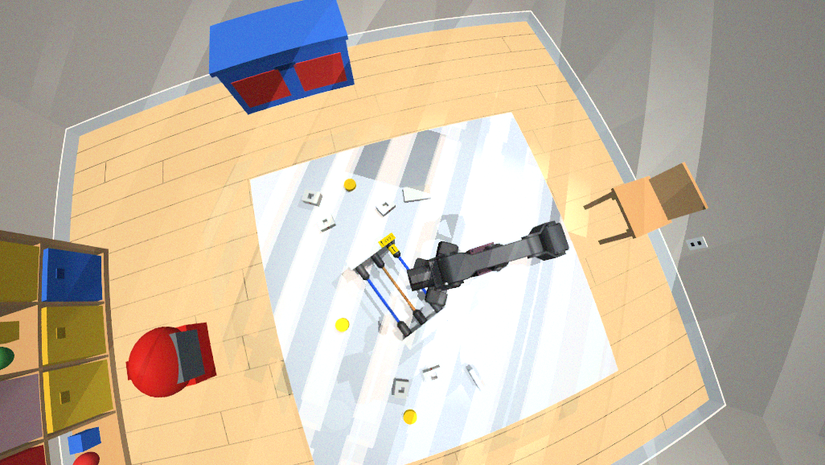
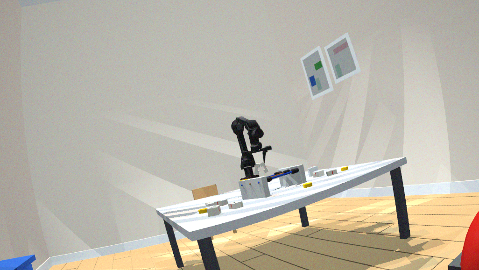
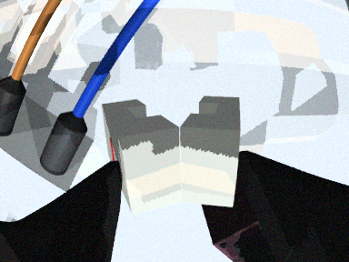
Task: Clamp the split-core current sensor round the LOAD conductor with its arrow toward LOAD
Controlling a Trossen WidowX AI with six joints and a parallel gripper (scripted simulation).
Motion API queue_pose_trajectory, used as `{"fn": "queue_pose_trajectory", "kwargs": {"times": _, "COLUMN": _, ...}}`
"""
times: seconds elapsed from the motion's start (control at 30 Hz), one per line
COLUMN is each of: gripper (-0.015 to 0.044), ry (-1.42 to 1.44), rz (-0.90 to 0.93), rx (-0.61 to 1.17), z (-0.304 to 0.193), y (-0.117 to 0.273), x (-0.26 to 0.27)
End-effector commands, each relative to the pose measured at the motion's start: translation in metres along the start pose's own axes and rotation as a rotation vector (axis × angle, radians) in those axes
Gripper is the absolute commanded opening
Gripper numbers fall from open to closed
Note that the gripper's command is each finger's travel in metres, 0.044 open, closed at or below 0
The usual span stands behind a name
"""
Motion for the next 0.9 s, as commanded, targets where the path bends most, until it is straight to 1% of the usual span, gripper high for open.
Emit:
{"fn": "queue_pose_trajectory", "kwargs": {"times": 0.0, "gripper": 0.0, "ry": 0.152, "rz": -0.001, "rx": -0.019, "z": 0.006, "y": 0.004, "x": 0.003}}
{"fn": "queue_pose_trajectory", "kwargs": {"times": 0.87, "gripper": 0.0, "ry": 1.089, "rz": -0.009, "rx": -0.019, "z": 0.023, "y": 0.002, "x": 0.016}}
Point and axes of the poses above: the point midway between the two fingers, 35 mm back from their tips, its own y axis back along the fingers, its own x axis across the jaws, z = x × y, the point moved 5 cm from there along y, back along the fingers, and after that the axes turned 15 degrees about y, right-handed, at the moved point
